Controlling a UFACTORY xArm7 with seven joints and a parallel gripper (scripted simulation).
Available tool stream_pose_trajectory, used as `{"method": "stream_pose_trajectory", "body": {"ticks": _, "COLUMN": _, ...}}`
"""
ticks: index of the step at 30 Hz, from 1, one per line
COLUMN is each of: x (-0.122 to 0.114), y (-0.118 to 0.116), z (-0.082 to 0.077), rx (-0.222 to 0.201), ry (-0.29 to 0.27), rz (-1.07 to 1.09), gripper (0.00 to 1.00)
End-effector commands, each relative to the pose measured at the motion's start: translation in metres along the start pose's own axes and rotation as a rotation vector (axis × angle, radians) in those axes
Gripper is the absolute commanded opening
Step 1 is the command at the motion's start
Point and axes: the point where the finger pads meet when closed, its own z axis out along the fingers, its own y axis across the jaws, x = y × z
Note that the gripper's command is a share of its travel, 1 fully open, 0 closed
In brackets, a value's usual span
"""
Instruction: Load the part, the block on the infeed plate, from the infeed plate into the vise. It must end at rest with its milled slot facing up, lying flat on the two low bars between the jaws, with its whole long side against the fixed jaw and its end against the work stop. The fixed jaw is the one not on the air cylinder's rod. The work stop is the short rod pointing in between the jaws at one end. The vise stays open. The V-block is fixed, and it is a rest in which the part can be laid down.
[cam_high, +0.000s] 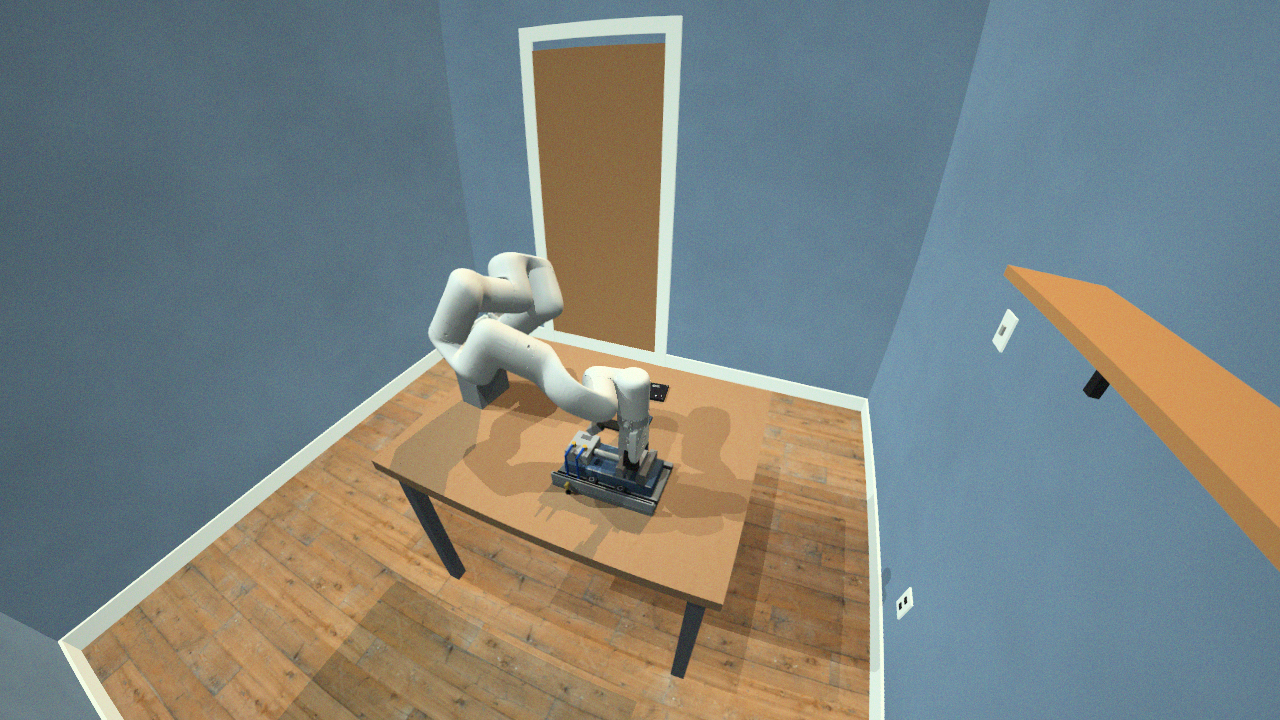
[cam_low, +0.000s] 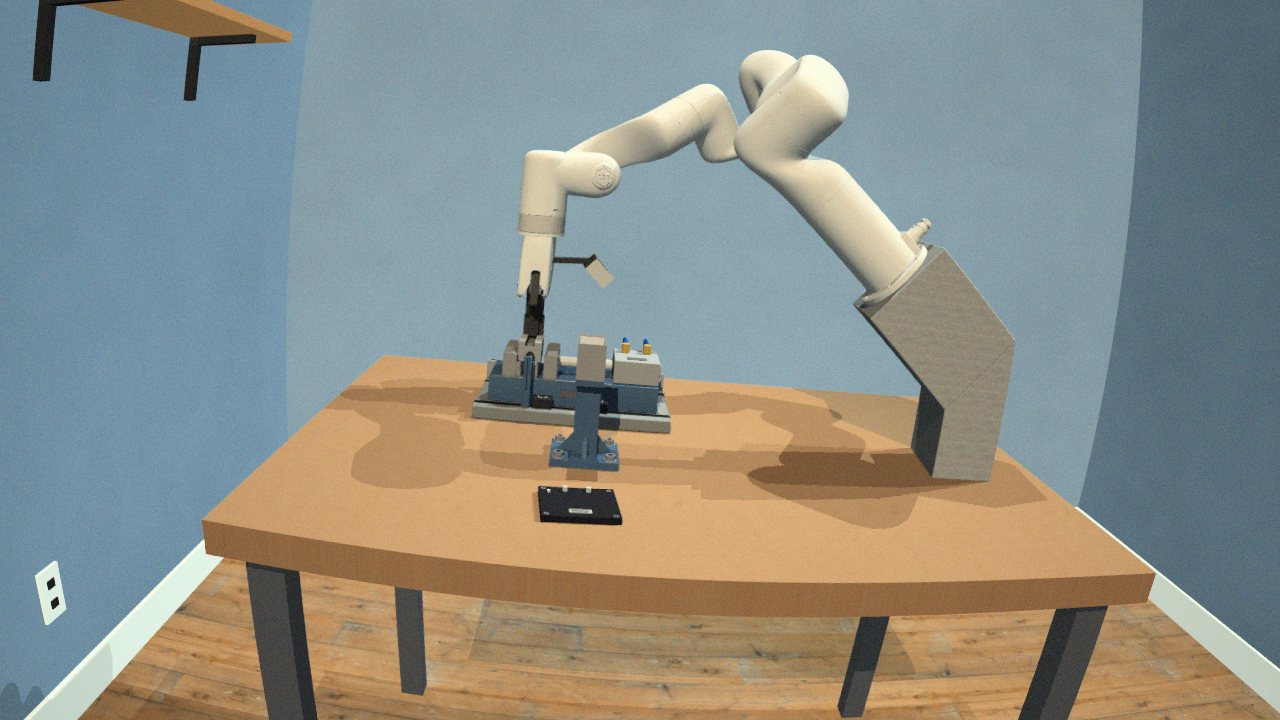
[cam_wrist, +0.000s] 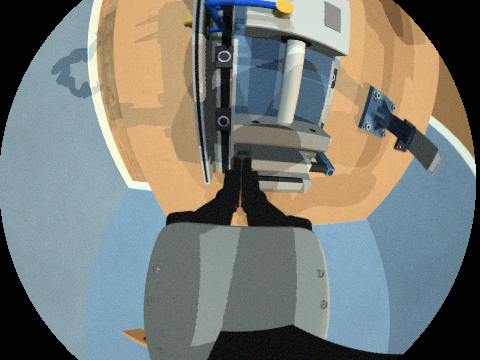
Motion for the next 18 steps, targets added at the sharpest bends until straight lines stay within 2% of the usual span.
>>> {"method": "stream_pose_trajectory", "body": {"ticks": 1, "x": -0.001, "y": 0.0002, "z": -0.001, "rx": 0.001, "ry": -0.003, "rz": 0.0, "gripper": 0.0}}
{"method": "stream_pose_trajectory", "body": {"ticks": 18, "x": -0.001, "y": 0.003, "z": -0.001, "rx": 0.001, "ry": -0.003, "rz": 0.0, "gripper": 0.0}}
